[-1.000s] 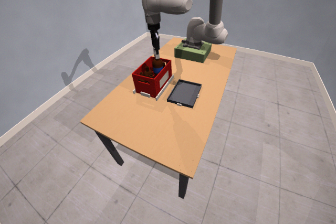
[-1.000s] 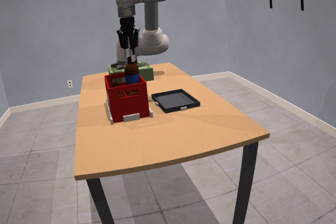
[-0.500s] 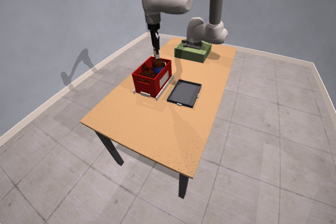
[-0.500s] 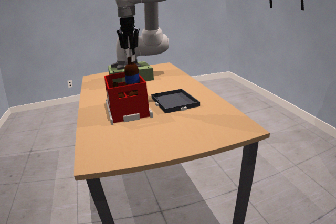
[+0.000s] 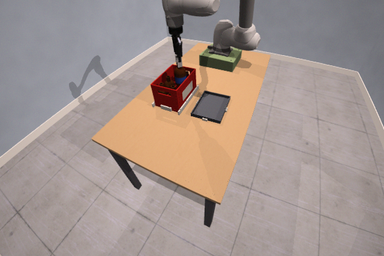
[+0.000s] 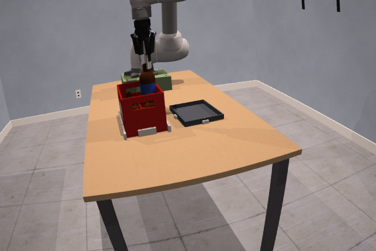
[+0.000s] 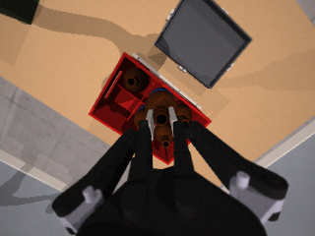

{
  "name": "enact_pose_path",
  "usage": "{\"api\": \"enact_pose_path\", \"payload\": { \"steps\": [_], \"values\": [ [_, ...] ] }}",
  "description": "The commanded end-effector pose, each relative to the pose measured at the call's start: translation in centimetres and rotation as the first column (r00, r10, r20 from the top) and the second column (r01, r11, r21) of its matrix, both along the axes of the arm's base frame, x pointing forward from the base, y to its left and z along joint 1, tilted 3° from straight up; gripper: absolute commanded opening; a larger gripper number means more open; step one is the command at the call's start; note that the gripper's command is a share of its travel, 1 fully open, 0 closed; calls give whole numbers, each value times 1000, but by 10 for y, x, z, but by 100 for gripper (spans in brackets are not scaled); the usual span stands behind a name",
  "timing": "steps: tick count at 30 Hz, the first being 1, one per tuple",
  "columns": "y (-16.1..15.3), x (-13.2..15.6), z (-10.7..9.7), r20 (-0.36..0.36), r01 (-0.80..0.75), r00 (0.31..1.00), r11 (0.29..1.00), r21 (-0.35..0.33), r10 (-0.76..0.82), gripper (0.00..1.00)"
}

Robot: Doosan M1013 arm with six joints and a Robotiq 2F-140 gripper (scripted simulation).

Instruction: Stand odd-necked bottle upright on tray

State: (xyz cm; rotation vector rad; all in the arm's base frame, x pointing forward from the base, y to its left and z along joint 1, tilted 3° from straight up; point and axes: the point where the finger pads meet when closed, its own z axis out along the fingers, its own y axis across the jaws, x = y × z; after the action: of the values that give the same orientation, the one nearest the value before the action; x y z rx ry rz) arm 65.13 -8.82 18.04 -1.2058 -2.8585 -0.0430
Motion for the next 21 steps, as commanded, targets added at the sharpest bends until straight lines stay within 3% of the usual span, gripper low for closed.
{"api": "enact_pose_path", "payload": {
  "steps": [1,21],
  "values": [
    [-3,0,4,1,6,1000,1000,-1,-6,0],
    [-5,0,16,1,6,1000,1000,-1,-6,0]
  ]
}}
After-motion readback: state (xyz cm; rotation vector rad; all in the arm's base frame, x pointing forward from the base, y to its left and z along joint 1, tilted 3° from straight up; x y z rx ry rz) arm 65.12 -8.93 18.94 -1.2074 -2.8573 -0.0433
